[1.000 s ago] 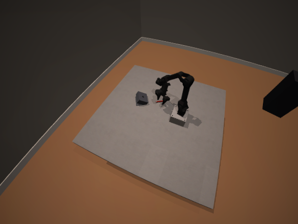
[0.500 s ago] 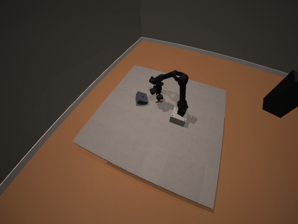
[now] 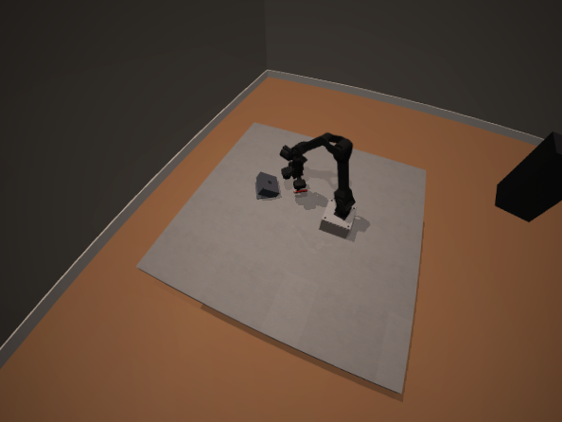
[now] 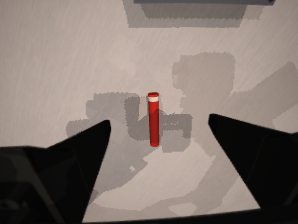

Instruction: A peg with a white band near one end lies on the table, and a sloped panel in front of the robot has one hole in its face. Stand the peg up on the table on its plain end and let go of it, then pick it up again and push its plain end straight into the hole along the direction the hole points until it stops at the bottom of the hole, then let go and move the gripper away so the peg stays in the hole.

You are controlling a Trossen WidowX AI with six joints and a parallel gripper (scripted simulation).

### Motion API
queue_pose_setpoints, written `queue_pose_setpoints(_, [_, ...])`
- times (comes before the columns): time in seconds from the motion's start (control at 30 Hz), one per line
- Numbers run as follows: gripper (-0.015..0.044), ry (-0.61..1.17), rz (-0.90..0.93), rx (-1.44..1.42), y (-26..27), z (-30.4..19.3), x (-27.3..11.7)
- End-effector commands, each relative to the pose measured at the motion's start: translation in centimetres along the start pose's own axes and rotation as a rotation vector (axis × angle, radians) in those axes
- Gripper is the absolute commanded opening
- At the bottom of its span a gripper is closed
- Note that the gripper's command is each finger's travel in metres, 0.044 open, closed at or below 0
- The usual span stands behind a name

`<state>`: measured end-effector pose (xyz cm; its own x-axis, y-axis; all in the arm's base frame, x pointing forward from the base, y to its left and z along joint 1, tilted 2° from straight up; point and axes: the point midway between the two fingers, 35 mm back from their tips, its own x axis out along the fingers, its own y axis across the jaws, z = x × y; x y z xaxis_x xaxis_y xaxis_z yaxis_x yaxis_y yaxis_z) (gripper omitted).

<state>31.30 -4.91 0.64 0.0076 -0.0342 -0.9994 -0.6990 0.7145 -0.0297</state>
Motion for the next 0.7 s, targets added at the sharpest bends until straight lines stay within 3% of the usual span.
queue_pose_setpoints(0.0, [0.0440, 0.007, 0.001, 0.006, 0.0, -0.1, 0.7])
queue_pose_setpoints(0.67, [0.0440, 0.008, 0.001, 0.006, 0.0, -0.1, 3.9])
